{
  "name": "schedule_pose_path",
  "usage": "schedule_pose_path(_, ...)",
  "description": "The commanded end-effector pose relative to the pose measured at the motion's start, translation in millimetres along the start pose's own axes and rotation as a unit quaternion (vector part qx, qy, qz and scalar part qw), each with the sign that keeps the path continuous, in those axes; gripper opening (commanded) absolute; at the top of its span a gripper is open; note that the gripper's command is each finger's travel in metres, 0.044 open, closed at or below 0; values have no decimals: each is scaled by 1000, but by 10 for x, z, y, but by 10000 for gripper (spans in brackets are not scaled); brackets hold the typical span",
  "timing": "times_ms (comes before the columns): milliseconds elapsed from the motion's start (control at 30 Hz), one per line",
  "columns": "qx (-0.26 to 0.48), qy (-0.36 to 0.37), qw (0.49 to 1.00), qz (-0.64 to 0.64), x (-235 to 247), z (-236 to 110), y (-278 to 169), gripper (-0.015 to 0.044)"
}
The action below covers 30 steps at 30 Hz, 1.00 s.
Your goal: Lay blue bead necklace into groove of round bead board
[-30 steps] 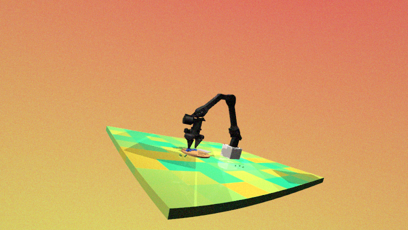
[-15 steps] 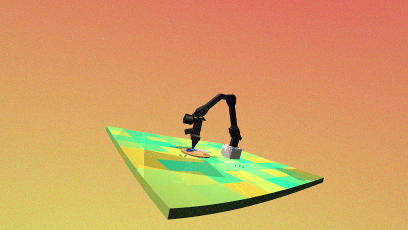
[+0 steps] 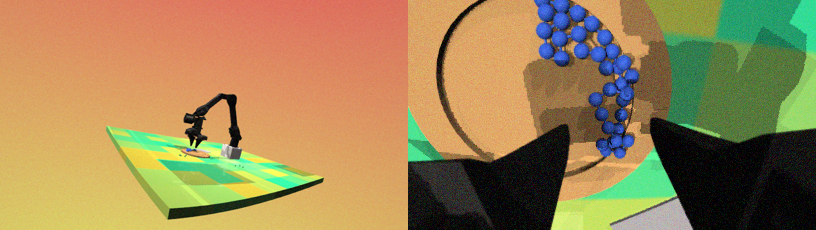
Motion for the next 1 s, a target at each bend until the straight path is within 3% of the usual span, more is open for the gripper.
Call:
schedule_pose_path(0, -3, -3, 923, -385, -119, -129, -168, 250)
schedule_pose_path(367, -2, -4, 811, -586, -156, -158, -228, 250)
schedule_pose_path(967, -2, -4, 808, -589, -156, -159, -229, 250)
Point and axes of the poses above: the point midway between the two fingers, 35 mm back from their tips, its own z axis out along the fingers, its own x axis across the jaws, y = z × x, the point moved 5 cm from there along -z, back along the fingers, and after that the axes turned 4 degrees about z, right-handed, at the moved point
